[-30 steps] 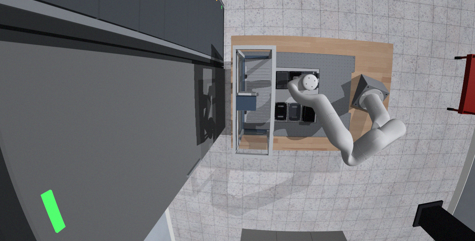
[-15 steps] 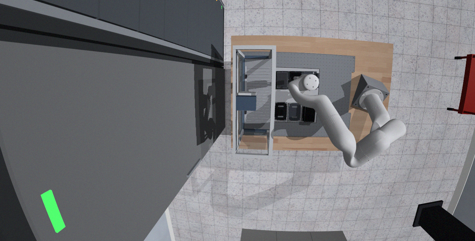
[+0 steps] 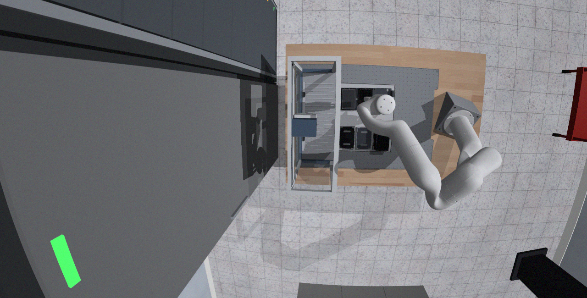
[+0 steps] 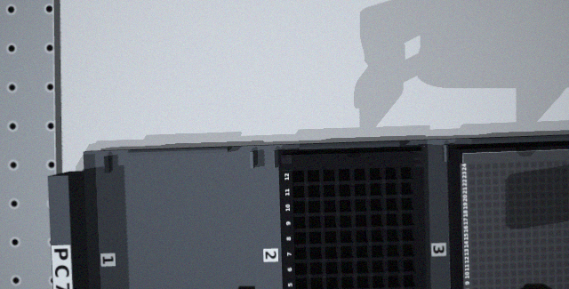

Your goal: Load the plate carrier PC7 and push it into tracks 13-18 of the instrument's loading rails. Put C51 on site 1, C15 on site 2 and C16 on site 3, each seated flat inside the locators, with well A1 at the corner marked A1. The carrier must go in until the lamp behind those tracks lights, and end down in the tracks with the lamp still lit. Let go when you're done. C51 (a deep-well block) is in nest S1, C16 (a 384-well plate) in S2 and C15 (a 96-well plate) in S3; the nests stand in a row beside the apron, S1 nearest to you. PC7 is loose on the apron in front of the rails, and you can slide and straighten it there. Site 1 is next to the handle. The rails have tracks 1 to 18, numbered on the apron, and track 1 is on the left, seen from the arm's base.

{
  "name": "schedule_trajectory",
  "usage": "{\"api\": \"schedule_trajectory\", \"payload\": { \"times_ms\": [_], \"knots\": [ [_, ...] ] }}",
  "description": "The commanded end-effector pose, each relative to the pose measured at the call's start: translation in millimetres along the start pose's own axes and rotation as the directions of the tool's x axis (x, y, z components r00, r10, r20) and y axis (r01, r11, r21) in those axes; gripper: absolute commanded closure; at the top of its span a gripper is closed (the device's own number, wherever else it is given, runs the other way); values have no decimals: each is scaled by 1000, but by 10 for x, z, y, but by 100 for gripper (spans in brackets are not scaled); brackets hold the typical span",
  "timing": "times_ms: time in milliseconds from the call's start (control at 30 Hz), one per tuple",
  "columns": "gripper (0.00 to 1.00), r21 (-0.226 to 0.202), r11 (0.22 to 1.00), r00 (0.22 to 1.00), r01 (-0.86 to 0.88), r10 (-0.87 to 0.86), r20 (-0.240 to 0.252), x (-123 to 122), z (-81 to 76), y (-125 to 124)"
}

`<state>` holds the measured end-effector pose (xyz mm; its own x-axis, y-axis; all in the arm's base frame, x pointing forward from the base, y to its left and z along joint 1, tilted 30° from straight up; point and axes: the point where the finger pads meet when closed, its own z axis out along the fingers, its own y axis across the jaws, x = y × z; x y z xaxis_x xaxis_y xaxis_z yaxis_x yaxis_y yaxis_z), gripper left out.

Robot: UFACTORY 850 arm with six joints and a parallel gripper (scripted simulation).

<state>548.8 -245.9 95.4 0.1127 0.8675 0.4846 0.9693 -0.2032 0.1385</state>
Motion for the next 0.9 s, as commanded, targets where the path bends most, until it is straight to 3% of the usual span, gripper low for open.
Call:
{"api": "schedule_trajectory", "payload": {
  "times_ms": [0, 867],
  "knots": [
    [0, -2, 1000, 1000, -9, 9, 1, 155, -31, -64],
    [0, -2, 1000, 1000, -9, 9, 1, 1239, -165, -564]
  ]
}}
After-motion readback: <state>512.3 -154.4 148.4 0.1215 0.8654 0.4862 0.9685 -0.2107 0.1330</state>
